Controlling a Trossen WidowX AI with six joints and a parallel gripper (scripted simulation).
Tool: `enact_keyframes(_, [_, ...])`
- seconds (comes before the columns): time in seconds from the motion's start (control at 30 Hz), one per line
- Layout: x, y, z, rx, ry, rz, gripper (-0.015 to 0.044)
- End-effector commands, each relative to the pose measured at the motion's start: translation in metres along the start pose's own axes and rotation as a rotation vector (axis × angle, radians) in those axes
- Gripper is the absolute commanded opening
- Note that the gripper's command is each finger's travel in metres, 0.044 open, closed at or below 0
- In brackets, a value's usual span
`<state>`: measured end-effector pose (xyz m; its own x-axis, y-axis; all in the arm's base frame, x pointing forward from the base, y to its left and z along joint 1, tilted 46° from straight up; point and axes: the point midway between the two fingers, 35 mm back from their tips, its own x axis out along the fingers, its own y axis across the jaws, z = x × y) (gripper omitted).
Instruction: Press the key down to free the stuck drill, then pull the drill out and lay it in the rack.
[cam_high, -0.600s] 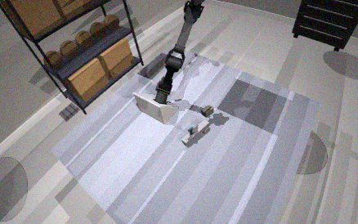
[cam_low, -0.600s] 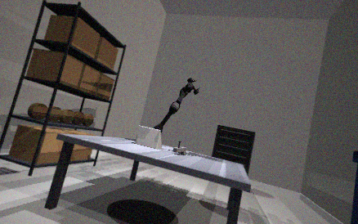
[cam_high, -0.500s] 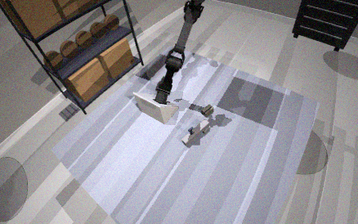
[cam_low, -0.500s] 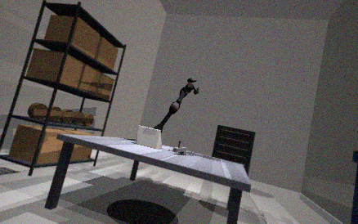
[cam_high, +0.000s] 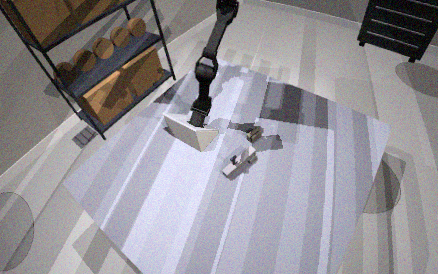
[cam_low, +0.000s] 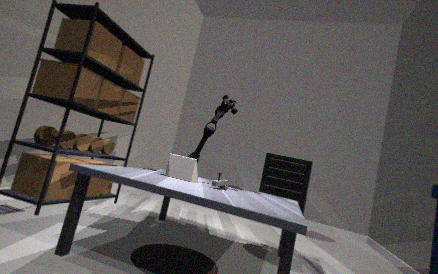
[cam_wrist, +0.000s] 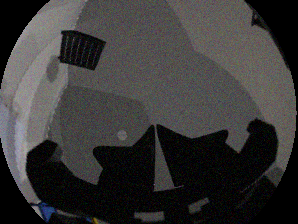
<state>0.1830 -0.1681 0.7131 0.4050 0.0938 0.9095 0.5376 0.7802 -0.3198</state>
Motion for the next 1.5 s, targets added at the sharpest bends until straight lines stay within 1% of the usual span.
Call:
enact_keyframes(0.0, [-0.001,0.001,0.074,-0.062,-0.129,0.003,0.0000])
enact_keyframes(0.17, [-0.009,0.013,0.147,-0.144,-0.247,0.034,0.0000])
enact_keyframes(0.37, [-0.020,0.057,0.221,-0.233,-0.365,0.125,0.0000])
enact_keyframes(0.47, [-0.025,0.089,0.250,-0.267,-0.405,0.190,0.0000])
enact_keyframes(0.63, [-0.033,0.134,0.278,-0.305,-0.459,0.281,0.0000])
enact_keyframes(0.73, [-0.035,0.156,0.284,-0.325,-0.456,0.322,0.0000])
enact_keyframes(0.9, [-0.048,0.220,0.299,-0.357,-0.503,0.465,0.0000])
enact_keyframes(1.07, [-0.063,0.290,0.295,-0.380,-0.513,0.634,0.0000])
enact_keyframes(1.27, [-0.088,0.376,0.263,-0.389,-0.461,0.867,0.0000])
enact_keyframes(1.47, [-0.127,0.459,0.206,-0.360,-0.346,1.145,0.0000])
